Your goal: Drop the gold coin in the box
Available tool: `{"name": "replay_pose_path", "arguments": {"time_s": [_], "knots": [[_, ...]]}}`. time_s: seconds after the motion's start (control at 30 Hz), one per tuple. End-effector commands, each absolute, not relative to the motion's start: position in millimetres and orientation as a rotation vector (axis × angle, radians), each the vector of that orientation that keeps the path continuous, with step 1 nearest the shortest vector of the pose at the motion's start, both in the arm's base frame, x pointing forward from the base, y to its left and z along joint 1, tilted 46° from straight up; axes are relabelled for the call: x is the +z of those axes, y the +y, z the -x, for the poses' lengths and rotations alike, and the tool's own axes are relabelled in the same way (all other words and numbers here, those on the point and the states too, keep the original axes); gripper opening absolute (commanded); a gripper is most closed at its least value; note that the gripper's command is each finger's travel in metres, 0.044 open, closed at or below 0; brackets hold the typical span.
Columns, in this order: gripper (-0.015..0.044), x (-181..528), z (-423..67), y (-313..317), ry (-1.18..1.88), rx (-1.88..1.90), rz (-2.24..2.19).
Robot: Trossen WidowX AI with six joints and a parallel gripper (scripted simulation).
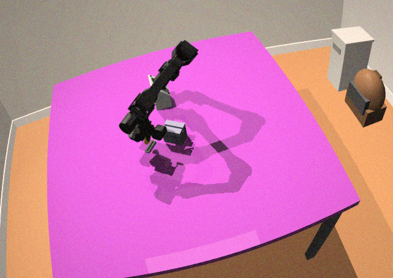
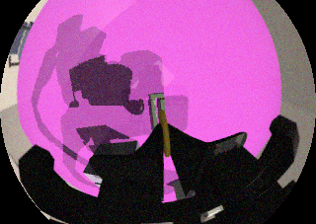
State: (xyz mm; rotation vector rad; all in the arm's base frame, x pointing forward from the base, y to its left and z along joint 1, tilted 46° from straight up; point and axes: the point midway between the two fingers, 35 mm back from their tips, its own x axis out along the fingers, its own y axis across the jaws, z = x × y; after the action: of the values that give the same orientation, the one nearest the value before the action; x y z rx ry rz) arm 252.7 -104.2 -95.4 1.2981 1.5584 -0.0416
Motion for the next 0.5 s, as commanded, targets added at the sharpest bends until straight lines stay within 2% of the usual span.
{"name": "replay_pose_path", "arguments": {"time_s": [0.0, 0.47], "knots": [[0.0000, -86, -252, -114, 1.552, -0.044, -1.290], [0.0000, -60, -245, -138, 1.554, -0.044, -1.290]]}}
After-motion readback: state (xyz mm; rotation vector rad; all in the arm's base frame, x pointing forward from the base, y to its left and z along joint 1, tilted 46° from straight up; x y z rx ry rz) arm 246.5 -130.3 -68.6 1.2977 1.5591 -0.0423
